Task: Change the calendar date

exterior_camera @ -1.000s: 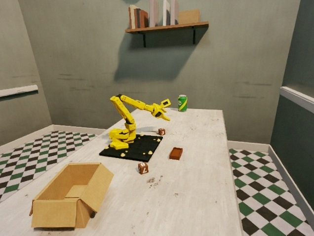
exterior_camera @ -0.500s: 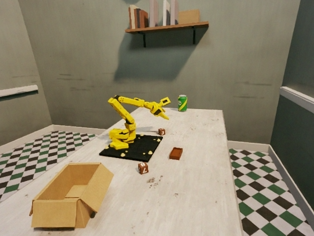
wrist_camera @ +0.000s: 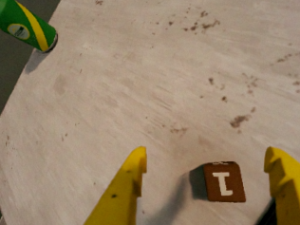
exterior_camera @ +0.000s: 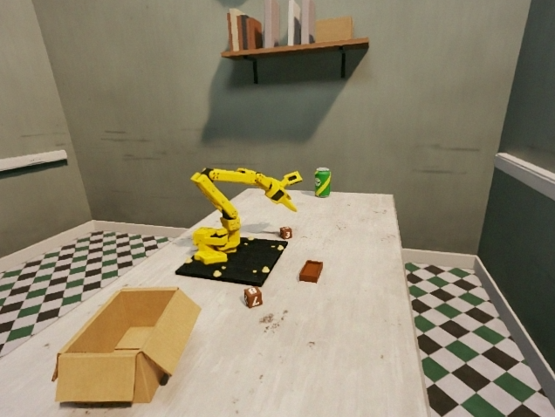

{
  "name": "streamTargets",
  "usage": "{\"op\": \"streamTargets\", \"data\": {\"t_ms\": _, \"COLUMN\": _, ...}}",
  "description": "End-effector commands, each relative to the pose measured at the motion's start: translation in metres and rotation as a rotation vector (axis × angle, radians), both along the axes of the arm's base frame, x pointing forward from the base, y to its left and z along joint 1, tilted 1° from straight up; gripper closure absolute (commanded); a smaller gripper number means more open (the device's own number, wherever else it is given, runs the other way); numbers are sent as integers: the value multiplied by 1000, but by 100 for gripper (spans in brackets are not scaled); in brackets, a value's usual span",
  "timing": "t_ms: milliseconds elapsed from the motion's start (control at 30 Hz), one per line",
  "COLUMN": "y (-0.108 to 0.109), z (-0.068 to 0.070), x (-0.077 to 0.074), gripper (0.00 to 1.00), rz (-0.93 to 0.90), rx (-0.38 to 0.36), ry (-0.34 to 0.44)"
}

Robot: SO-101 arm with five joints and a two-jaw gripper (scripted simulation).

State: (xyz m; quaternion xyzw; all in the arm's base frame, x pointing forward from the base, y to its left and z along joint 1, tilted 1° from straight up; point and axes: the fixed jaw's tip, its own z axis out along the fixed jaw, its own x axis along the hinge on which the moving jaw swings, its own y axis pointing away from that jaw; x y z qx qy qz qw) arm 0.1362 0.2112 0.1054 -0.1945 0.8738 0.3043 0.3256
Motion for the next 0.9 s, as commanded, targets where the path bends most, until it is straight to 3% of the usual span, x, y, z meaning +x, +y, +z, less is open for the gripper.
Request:
{"op": "streamTargets", "data": {"t_ms": 0, "y": -3, "z": -12, "x": -4, "gripper": 65, "rz": 47, "rx": -178, "ry": 93}}
{"op": "streamTargets", "data": {"t_ms": 300, "y": -7, "z": -21, "x": -7, "gripper": 65, "rz": 61, "rx": -269, "ry": 140}}
{"op": "streamTargets", "data": {"t_ms": 333, "y": -9, "z": -24, "x": -8, "gripper": 65, "rz": 69, "rx": -312, "ry": 161}}
{"op": "streamTargets", "data": {"t_ms": 800, "y": -16, "z": -42, "x": -14, "gripper": 65, "rz": 114, "rx": -523, "ry": 270}}
{"op": "streamTargets", "data": {"t_ms": 867, "y": -16, "z": -42, "x": -14, "gripper": 65, "rz": 114, "rx": -523, "ry": 270}}
